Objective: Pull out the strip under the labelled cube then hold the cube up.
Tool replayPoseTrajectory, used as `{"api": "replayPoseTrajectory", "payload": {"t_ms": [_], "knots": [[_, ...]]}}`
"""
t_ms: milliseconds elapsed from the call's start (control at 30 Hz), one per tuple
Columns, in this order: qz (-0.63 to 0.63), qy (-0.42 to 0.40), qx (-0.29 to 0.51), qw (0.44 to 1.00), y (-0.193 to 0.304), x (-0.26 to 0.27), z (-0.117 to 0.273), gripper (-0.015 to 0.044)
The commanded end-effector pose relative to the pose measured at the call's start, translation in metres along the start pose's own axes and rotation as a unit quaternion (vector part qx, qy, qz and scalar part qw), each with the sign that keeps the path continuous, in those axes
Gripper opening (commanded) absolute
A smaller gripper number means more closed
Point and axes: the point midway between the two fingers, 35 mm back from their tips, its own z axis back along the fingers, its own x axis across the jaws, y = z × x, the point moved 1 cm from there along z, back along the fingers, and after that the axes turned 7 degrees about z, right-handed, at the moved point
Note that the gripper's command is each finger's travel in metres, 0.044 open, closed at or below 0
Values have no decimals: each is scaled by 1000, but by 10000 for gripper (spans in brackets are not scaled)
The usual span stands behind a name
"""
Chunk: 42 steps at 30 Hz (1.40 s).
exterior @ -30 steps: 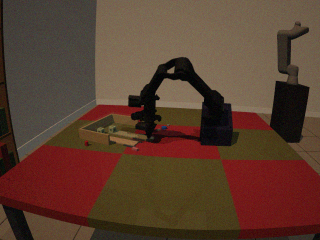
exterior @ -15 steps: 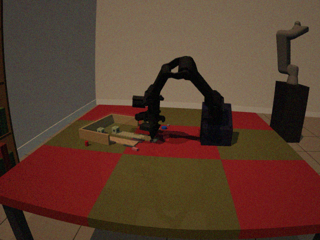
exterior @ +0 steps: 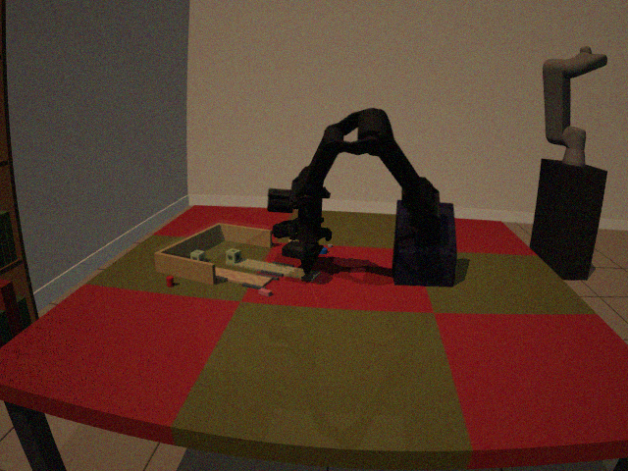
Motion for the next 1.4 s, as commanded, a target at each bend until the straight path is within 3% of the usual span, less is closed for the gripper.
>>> {"api": "replayPoseTrajectory", "payload": {"t_ms": [0, 1367], "knots": [[-4, 0, 12, 1000, 13, 1, -4, 0], [-6, 0, 14, 1000, 74, 7, -3, 0]]}}
